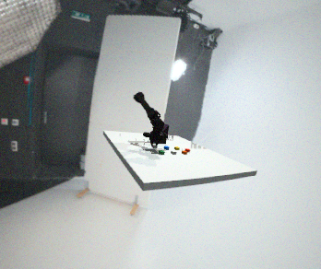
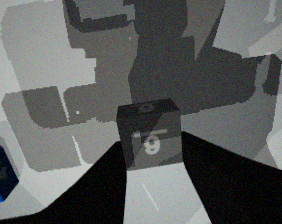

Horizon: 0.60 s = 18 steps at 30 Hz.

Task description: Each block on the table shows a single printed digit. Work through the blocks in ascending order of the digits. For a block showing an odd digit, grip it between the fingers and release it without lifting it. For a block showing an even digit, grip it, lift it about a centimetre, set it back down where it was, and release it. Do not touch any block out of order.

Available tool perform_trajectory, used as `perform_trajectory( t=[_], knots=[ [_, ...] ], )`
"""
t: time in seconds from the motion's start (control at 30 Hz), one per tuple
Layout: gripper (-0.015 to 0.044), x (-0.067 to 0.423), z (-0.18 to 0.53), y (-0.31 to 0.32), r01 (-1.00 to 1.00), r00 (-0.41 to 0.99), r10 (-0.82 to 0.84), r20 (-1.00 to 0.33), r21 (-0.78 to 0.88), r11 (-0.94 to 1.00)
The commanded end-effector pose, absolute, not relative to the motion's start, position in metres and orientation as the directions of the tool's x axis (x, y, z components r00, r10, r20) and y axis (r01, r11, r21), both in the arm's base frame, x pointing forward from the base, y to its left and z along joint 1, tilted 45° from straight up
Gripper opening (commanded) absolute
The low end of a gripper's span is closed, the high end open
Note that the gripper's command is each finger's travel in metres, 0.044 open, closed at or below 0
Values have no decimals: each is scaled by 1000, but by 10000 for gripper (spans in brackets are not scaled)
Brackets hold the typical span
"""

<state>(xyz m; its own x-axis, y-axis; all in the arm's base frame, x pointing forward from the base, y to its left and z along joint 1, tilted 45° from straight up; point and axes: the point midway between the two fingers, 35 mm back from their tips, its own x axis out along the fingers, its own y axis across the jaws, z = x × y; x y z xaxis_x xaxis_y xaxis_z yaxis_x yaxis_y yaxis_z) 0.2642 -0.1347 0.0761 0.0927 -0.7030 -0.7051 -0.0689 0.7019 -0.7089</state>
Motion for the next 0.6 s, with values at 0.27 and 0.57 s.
perform_trajectory(
  t=[0.27,0.57],
  knots=[
    [120,265,71,-142,-64,93,-707,-701,-713,699],
    [120,265,67,-146,-64,93,-707,-701,-713,698]
  ],
)
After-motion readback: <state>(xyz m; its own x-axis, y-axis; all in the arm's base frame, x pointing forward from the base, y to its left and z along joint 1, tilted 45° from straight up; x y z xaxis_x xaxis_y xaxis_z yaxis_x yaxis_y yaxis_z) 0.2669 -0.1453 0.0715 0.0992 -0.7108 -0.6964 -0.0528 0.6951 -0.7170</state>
